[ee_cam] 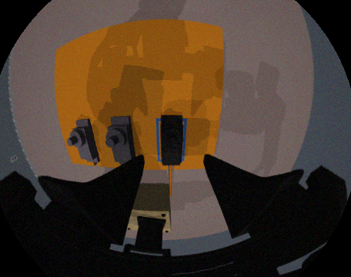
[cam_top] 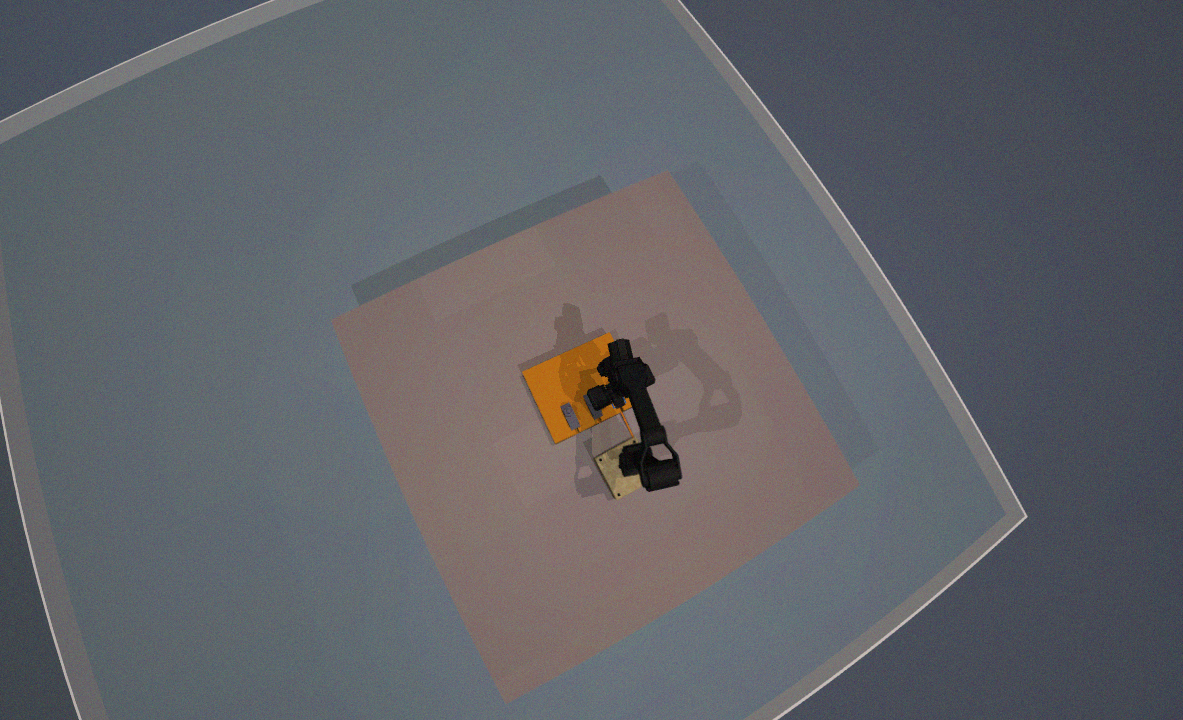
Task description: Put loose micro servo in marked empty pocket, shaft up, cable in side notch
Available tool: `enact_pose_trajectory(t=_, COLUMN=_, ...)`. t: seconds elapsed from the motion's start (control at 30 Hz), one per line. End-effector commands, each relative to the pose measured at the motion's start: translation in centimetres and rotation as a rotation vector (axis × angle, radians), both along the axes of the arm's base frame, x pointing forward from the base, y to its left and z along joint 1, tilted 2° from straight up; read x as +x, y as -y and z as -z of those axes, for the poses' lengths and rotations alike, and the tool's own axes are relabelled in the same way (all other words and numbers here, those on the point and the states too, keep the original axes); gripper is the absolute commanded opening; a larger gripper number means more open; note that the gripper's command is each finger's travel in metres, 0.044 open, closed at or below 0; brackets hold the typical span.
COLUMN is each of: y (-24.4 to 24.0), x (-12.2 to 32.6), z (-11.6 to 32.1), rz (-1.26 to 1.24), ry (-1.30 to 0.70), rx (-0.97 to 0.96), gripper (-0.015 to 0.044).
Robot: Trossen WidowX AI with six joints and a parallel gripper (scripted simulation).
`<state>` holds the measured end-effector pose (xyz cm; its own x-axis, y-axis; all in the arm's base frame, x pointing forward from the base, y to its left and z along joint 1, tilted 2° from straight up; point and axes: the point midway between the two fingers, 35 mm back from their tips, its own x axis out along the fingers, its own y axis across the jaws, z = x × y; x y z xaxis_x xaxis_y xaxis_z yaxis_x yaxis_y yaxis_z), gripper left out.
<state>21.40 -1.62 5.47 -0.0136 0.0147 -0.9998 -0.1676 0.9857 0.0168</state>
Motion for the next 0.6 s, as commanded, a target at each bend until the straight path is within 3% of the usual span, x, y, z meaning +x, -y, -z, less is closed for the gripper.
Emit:
enact_pose_trajectory(t=0.0, y=-0.4, x=2.8, z=-1.6, rz=0.0, ry=0.002, rx=0.0, gripper=0.0398)
enact_pose_trajectory(t=0.07, y=-0.7, x=4.6, z=-2.7, rz=0.001, ry=0.003, rx=0.001, gripper=0.044)
enact_pose_trajectory(t=0.27, y=-1.6, x=9.0, z=-5.2, rz=0.0, ry=0.005, rx=0.001, gripper=0.044)
enact_pose_trajectory(t=0.57, y=-1.3, x=8.0, z=-10.1, rz=-0.004, ry=0.025, rx=-0.002, gripper=0.044)
